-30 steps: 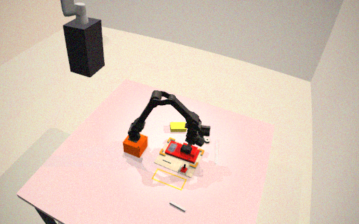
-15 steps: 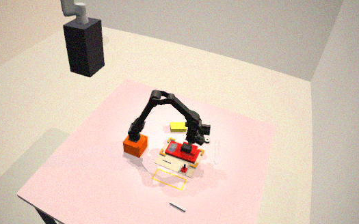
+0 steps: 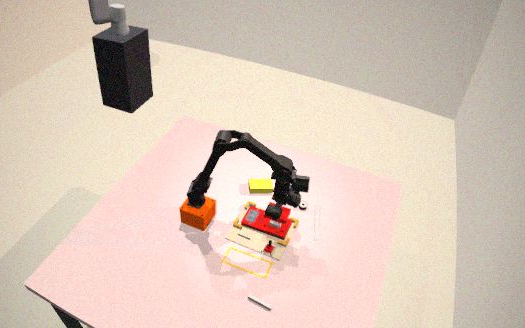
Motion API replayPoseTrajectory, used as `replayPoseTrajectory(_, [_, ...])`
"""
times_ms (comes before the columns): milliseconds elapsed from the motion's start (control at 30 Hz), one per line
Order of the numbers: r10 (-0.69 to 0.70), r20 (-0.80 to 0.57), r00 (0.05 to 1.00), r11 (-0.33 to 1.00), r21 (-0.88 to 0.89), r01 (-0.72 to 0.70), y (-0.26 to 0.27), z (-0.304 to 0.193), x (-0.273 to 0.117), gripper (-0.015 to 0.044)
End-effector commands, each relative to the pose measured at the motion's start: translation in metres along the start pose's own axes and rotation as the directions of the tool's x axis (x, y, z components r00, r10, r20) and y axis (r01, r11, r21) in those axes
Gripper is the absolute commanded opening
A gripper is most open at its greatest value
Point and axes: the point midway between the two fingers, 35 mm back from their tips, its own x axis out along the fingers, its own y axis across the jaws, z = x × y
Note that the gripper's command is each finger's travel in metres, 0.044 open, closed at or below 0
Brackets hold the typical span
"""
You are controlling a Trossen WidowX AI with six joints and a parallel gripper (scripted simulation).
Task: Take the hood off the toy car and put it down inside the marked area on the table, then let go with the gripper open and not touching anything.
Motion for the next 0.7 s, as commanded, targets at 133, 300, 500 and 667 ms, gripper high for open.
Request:
replayPoseTrajectory(133, [-0.003, 0.001, 1.000, 1.000, 0.005, 0.003, -0.043, 0.003, -0.001, 0.0000])
replayPoseTrajectory(300, [-0.006, 0.002, 1.000, 1.000, 0.005, 0.006, -0.072, 0.002, -0.002, 0.0000])
replayPoseTrajectory(500, [-0.009, 0.002, 1.000, 1.000, 0.005, 0.009, -0.107, -0.002, -0.003, 0.0000])
replayPoseTrajectory(667, [-0.012, 0.002, 1.000, 1.000, 0.005, 0.012, -0.135, -0.008, -0.004, 0.0000])
